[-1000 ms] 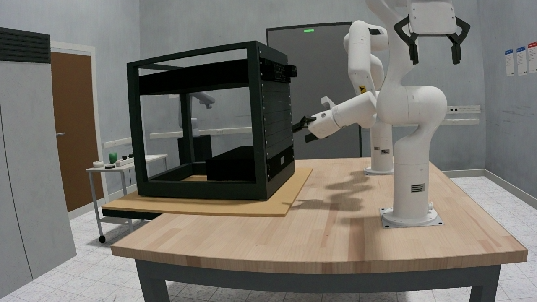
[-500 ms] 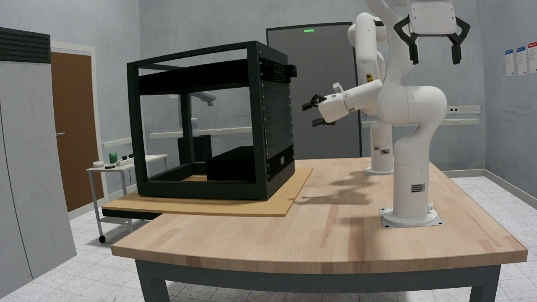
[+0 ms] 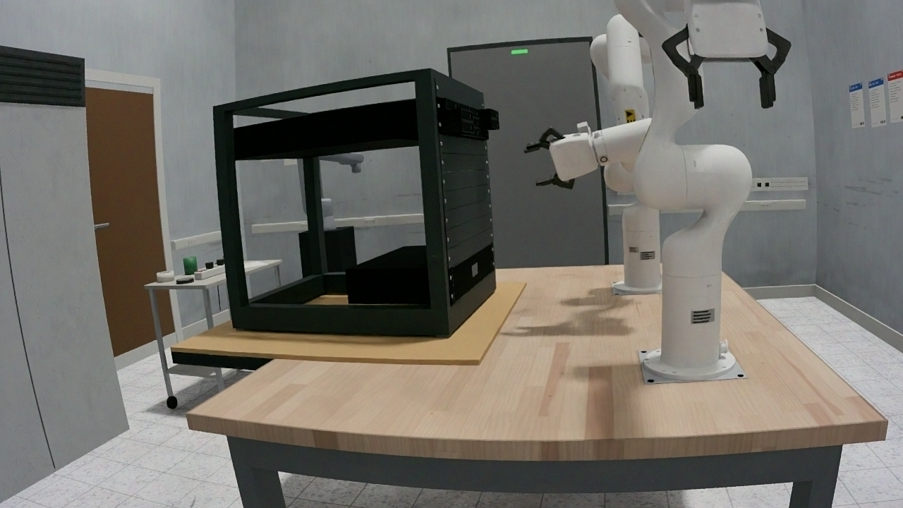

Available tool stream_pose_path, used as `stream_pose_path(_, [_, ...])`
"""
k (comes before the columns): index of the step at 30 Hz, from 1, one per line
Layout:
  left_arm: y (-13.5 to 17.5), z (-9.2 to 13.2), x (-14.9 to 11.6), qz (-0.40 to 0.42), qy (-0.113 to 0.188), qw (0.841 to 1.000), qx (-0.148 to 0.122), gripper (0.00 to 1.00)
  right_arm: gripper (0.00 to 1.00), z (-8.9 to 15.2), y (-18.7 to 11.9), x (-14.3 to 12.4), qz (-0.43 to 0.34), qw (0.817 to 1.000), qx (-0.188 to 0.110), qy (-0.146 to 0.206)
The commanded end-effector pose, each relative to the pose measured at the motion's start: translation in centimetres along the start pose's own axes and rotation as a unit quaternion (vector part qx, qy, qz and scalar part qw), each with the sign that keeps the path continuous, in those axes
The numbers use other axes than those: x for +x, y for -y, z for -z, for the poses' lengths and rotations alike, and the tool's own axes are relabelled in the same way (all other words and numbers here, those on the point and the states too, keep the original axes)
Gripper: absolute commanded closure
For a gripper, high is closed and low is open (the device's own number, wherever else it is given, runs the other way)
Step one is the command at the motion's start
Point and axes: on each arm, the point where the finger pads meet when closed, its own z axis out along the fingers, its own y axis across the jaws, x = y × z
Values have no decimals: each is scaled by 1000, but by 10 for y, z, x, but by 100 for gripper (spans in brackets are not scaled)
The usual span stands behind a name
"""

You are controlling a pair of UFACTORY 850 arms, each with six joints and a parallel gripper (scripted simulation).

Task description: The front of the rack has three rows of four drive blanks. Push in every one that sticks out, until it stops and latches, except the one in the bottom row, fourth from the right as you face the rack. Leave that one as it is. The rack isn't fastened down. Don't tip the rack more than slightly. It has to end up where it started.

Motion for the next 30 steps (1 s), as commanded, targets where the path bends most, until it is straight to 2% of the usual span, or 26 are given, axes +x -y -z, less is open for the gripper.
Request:
stream_pose_path(1, [0, 1, 0, 0, -1, 1000, 0, 0, 0, 19, 13, 36, -51, 998, 24, 0])
stream_pose_path(5, [0, 1, 0, 0, -1, 1000, 0, 0, 0, 30, 21, 57, -85, 996, 39, 0])
stream_pose_path(7, [0, 1, 0, 0, -1, 1000, 0, 0, 0, 30, 21, 57, -85, 996, 39, 0])
stream_pose_path(10, [0, 1, 0, 0, -1, 1000, 0, 0, 0, 42, 30, 82, -121, 991, 56, -1])
stream_pose_path(20, [0, 1, 0, 0, -1, 1000, 0, 0, 0, 68, 49, 132, -196, 977, 90, -2])
stream_pose_path(30, [0, 1, 0, 0, -1, 1000, 0, 0, 0, 76, 55, 150, -223, 970, 101, -3])
